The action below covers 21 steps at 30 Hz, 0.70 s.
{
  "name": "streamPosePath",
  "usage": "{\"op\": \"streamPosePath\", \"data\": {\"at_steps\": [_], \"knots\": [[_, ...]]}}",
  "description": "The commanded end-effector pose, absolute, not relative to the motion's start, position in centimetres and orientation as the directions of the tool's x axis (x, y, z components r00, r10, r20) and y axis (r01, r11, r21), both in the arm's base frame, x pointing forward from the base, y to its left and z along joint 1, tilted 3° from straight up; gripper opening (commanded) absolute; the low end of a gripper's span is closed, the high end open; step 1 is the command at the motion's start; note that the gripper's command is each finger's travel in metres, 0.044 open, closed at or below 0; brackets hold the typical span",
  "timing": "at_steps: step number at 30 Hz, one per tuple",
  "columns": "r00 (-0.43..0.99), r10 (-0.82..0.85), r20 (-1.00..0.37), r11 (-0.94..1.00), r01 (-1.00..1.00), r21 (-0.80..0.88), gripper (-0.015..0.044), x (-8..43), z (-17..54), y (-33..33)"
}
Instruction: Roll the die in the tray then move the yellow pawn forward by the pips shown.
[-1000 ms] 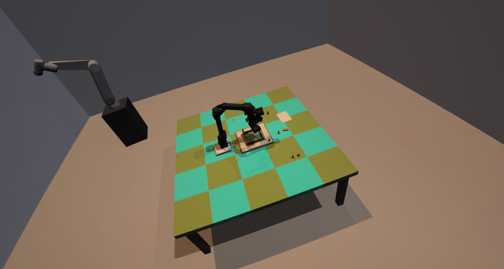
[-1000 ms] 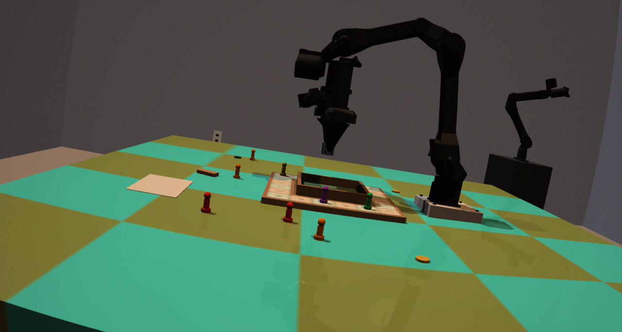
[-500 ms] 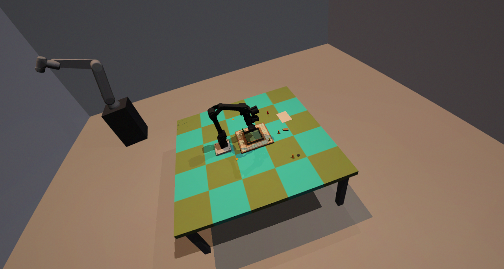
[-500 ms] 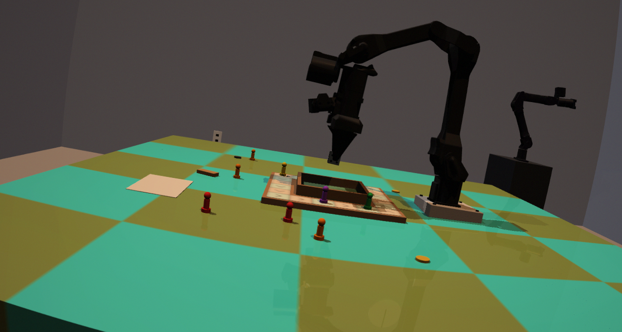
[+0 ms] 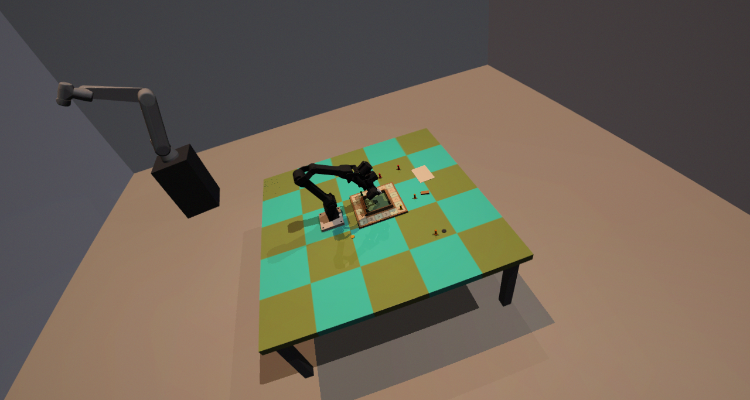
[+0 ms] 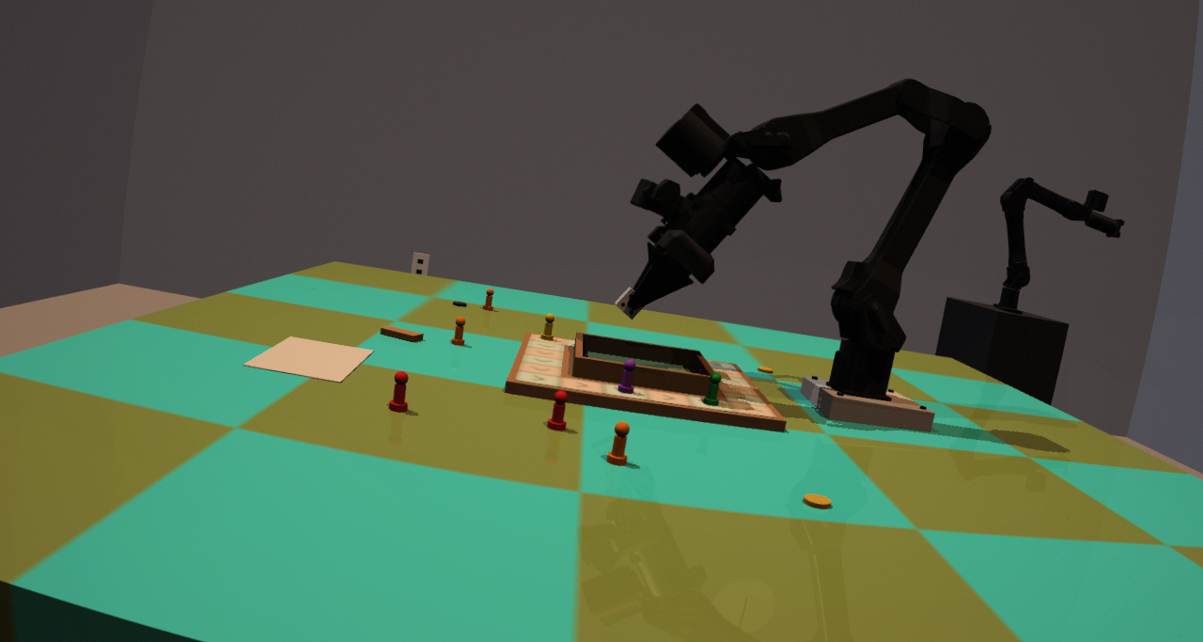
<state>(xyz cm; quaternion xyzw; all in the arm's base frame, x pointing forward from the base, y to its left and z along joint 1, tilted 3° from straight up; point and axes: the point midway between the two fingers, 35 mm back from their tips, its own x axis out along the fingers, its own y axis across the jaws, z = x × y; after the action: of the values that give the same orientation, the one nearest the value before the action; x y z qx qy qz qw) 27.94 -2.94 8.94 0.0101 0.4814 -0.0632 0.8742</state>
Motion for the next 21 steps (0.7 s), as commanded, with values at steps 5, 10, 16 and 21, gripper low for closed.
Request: {"op": "streamPosePath", "data": {"at_steps": [5, 10, 16, 21], "knots": [[0.723, -0.124, -0.679, 0.991, 0.123, -0.05, 0.0, 27.9, 8.9, -2.9], [0.738, -0.126, -0.663, 0.991, 0.123, -0.05, 0.0, 27.6, 9.3, -2.9], [0.737, -0.125, -0.664, 0.991, 0.123, -0.05, 0.0, 25.1, 11.9, -2.5], [0.737, -0.125, -0.664, 0.991, 0.123, -0.05, 0.0, 25.0, 11.7, -2.5]]}}
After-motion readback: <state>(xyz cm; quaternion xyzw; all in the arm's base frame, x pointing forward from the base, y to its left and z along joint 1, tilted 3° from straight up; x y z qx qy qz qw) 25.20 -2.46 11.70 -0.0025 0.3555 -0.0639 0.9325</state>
